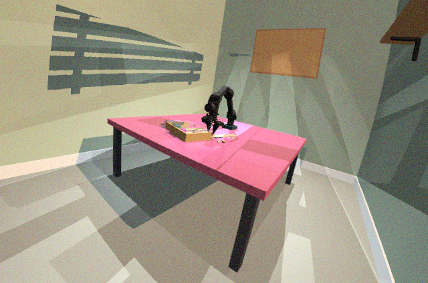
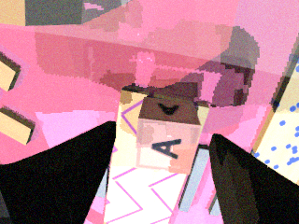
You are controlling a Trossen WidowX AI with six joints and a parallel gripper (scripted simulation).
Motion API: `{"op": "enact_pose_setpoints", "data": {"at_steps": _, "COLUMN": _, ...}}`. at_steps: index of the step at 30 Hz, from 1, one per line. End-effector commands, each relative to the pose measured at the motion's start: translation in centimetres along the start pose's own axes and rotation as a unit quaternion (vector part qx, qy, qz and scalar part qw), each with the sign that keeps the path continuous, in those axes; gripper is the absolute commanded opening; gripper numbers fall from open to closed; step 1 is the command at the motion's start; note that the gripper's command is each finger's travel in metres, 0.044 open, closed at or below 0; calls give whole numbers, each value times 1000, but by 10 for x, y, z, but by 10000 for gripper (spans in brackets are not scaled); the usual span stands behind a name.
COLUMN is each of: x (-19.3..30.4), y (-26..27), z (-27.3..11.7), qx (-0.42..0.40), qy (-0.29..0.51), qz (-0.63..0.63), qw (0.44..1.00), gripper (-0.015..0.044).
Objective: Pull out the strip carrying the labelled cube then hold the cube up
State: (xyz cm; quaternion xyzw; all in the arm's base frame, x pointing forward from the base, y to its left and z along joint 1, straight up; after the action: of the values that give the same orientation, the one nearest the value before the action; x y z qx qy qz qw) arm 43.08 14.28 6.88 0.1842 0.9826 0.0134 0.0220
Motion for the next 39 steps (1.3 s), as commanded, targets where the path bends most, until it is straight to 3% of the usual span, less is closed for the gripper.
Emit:
{"op": "enact_pose_setpoints", "data": {"at_steps": 1, "x": 2, "y": -2, "z": 10, "qx": 3, "qy": 6, "qz": -2, "qw": 1000, "gripper": 250}}
{"op": "enact_pose_setpoints", "data": {"at_steps": 14, "x": 3, "y": -2, "z": 18, "qx": 3, "qy": 6, "qz": -2, "qw": 1000, "gripper": 250}}
{"op": "enact_pose_setpoints", "data": {"at_steps": 18, "x": 2, "y": -1, "z": 15, "qx": 2, "qy": 3, "qz": 0, "qw": 1000, "gripper": 145}}
{"op": "enact_pose_setpoints", "data": {"at_steps": 24, "x": 2, "y": -1, "z": 15, "qx": 2, "qy": 3, "qz": 0, "qw": 1000, "gripper": 105}}
{"op": "enact_pose_setpoints", "data": {"at_steps": 28, "x": 3, "y": -3, "z": 13, "qx": 3, "qy": 3, "qz": 0, "qw": 1000, "gripper": 0}}
{"op": "enact_pose_setpoints", "data": {"at_steps": 39, "x": 33, "y": -28, "z": -17, "qx": 4, "qy": 6, "qz": -1, "qw": 1000, "gripper": 0}}
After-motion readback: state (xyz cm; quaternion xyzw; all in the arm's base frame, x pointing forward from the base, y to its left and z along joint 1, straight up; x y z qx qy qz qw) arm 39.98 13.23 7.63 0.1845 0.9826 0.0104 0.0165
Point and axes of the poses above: the point midway between the two fingers, 35 mm back from their tips, its own z axis out along the fingers, its own y axis across the jaws, x = y × z, the point moved 2 cm from there along -z, back along the fingers, and after that the axes turned 14 degrees about z, right-handed, at the moved point
